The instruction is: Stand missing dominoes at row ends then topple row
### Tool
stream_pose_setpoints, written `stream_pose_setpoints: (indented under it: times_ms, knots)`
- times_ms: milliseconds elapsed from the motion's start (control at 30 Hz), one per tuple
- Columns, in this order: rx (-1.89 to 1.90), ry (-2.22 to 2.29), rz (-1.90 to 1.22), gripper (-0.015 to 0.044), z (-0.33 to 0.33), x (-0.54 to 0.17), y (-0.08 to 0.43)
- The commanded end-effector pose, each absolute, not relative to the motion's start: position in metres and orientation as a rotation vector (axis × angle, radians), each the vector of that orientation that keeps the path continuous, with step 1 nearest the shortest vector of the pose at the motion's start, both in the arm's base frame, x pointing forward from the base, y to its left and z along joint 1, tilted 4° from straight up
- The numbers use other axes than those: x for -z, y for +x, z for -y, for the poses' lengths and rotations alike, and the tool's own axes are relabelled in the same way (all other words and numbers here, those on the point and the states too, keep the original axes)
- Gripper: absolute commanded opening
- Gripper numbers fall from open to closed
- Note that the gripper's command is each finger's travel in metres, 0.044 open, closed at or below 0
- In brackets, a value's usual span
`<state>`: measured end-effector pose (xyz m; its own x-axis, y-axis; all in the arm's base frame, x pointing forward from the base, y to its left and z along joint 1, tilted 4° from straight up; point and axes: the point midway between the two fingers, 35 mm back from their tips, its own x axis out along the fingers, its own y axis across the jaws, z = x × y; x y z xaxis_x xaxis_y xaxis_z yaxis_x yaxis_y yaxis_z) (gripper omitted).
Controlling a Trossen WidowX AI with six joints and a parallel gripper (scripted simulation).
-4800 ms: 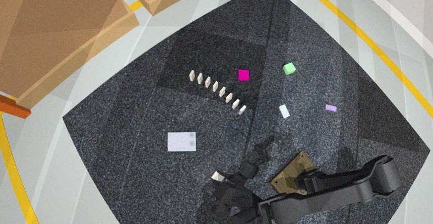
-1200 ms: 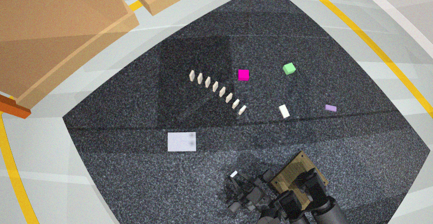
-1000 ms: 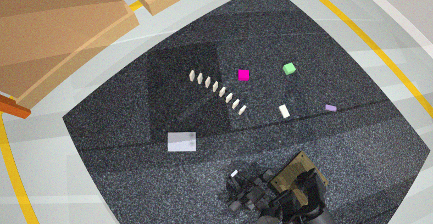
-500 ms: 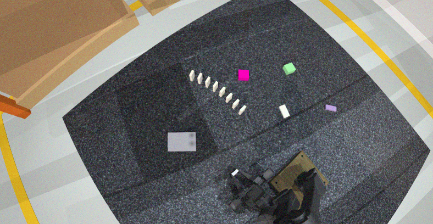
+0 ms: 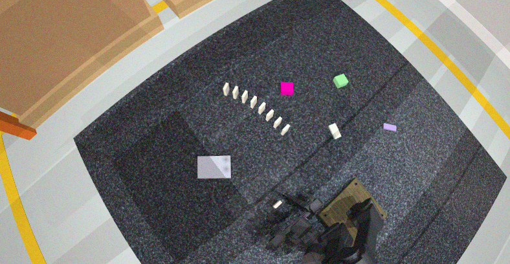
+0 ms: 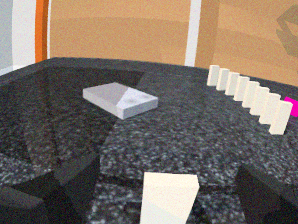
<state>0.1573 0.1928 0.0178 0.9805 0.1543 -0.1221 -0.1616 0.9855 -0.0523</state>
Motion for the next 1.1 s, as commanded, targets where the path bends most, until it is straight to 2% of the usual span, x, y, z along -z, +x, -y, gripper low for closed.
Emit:
stream_pose_setpoints:
  times_ms: [0,600,833,1067]
  knots:
    - [-0.155,-0.056,-0.116,0.0440,-0.192,-0.018,0.157]
    - [-0.169,-0.079,-0.141,0.0440,-0.204,-0.065,0.161]
    - [-0.238,-0.233,-0.465,0.0440,-0.255,-0.043,0.201]
    - [-0.252,-0.272,-0.890,0.0440,-0.260,-0.048,0.220]
